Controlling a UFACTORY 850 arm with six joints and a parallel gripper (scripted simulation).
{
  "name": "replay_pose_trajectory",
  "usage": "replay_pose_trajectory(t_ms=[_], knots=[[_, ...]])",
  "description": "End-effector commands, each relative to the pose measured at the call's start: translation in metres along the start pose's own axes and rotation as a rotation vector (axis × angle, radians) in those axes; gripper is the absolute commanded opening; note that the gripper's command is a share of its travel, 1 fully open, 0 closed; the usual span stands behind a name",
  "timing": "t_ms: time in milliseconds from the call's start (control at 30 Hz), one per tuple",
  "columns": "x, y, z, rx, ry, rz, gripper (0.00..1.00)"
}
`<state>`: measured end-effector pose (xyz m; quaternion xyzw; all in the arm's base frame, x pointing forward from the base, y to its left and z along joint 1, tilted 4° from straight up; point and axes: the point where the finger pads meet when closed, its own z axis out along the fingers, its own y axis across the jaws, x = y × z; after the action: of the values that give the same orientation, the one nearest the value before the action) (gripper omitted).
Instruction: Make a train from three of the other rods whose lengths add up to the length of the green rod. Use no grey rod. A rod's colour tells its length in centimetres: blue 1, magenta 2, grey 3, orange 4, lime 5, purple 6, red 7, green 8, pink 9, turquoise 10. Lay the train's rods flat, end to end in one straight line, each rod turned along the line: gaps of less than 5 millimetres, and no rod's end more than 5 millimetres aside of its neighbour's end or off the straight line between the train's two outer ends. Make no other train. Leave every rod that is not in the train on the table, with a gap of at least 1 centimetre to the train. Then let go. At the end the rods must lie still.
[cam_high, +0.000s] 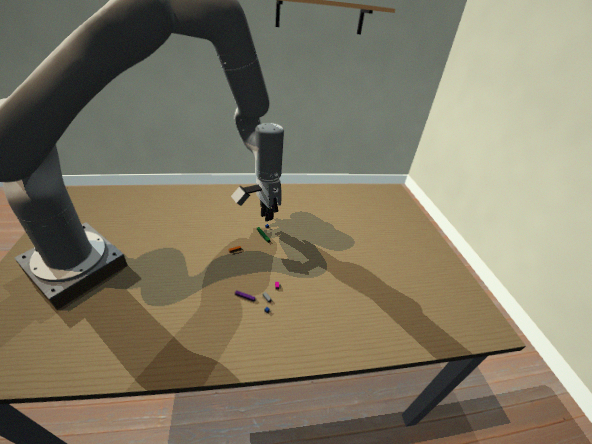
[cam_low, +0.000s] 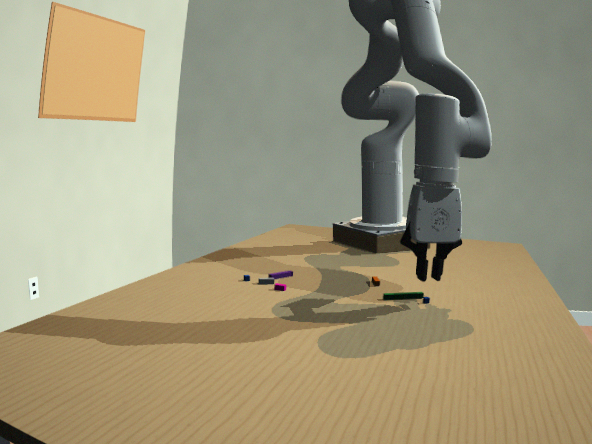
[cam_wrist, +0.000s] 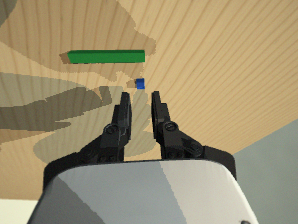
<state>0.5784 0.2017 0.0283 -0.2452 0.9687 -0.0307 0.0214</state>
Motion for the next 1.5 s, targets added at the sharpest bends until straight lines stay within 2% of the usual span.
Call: replay_pose_trajectory(t_ms=[0,633,1467], knots=[[-0.001,0.000,0.007,0.000,-0.002,0.000,0.24],[-0.001,0.000,0.026,0.000,-0.002,0.000,0.24],[-0.001,0.000,0.028,0.000,-0.002,0.000,0.24]])
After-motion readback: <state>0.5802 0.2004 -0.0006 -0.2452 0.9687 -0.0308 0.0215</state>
